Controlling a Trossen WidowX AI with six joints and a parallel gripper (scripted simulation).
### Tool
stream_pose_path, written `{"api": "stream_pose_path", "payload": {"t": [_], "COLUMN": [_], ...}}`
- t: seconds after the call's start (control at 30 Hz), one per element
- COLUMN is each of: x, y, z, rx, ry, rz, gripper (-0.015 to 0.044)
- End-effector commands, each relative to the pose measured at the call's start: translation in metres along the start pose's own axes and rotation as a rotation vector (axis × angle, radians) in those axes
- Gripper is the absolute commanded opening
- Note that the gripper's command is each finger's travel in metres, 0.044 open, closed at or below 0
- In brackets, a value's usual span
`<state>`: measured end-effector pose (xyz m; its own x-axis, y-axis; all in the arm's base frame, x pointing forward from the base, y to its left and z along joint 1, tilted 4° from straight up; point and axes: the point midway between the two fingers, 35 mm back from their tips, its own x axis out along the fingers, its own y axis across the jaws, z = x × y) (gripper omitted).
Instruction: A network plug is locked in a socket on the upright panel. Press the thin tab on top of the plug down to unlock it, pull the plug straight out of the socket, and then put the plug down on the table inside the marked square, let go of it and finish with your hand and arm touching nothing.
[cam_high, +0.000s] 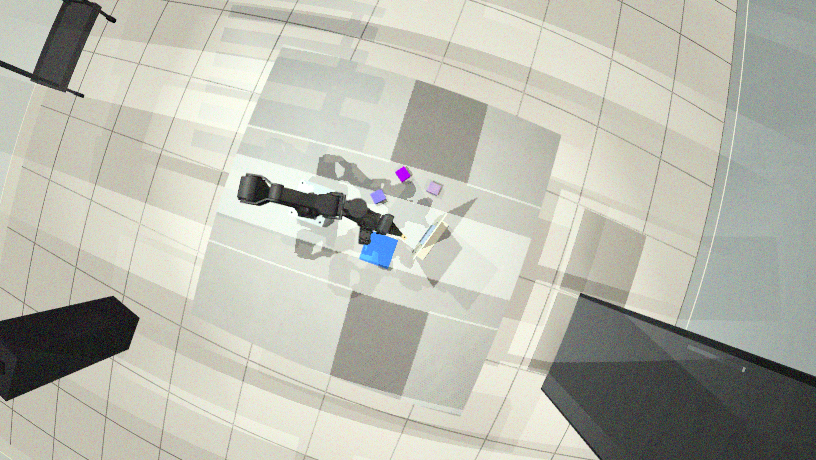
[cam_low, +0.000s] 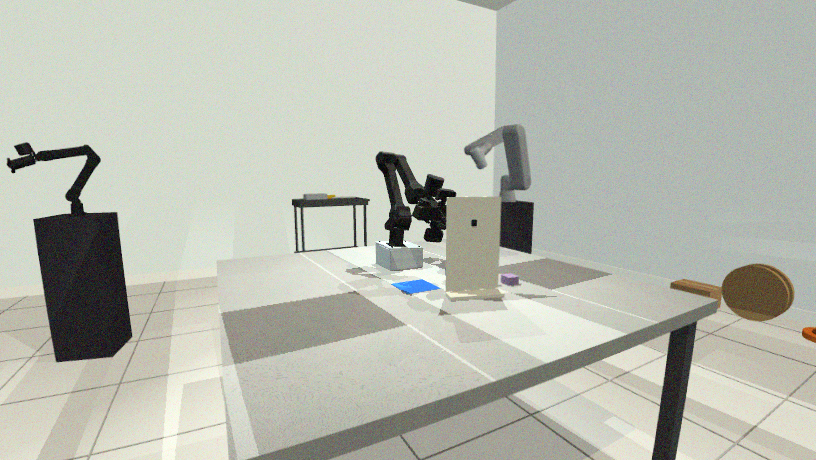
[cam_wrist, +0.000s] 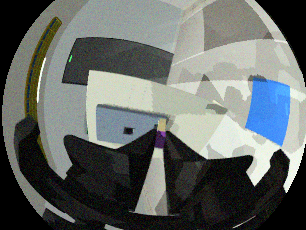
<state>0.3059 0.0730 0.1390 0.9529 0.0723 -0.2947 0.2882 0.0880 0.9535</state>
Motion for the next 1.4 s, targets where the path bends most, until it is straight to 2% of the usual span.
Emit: {"api": "stream_pose_path", "payload": {"t": [0.0, 0.5, 1.07, 1.37], "x": [0.007, 0.013, -0.001, -0.003], "y": [-0.016, -0.065, -0.117, -0.122], "z": [0.010, 0.044, 0.076, 0.078], "rx": [-0.008, 0.037, 0.180, 0.197], "ry": [-0.007, -0.031, -0.037, -0.037], "rz": [-0.086, -0.338, -0.609, -0.631], "gripper": [0.0000, 0.0000, 0.0000, 0.0000]}}
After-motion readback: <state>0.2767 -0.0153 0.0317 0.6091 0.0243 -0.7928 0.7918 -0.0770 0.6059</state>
